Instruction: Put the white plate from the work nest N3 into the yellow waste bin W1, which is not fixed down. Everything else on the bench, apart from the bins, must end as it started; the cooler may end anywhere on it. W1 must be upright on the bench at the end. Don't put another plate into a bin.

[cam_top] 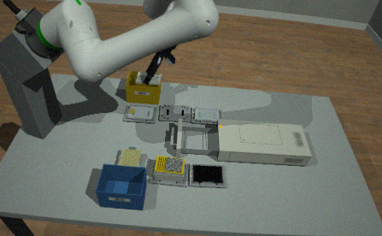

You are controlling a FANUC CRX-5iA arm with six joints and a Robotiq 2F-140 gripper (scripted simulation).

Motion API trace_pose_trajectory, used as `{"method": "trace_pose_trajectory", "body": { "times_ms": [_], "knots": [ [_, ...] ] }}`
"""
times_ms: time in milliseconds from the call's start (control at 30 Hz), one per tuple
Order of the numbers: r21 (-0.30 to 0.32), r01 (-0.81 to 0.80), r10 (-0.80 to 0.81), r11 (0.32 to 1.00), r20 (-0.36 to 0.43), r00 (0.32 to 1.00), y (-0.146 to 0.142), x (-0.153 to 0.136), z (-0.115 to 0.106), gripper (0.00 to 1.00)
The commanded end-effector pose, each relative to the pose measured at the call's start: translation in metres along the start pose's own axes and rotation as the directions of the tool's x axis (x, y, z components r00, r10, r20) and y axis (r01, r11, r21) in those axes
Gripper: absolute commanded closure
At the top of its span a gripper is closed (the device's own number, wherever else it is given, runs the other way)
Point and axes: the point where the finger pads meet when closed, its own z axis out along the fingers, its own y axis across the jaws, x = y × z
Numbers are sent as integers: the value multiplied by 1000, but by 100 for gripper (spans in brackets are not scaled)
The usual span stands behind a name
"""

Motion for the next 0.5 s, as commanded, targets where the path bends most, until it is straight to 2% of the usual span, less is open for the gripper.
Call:
{"method": "trace_pose_trajectory", "body": {
  "times_ms": [0,467],
  "knots": [
    [1,0,0,1000,-1,1000,-4,-4,2,90],
    [1,0,0,1000,-1,1000,-22,-28,13,90]
  ]
}}
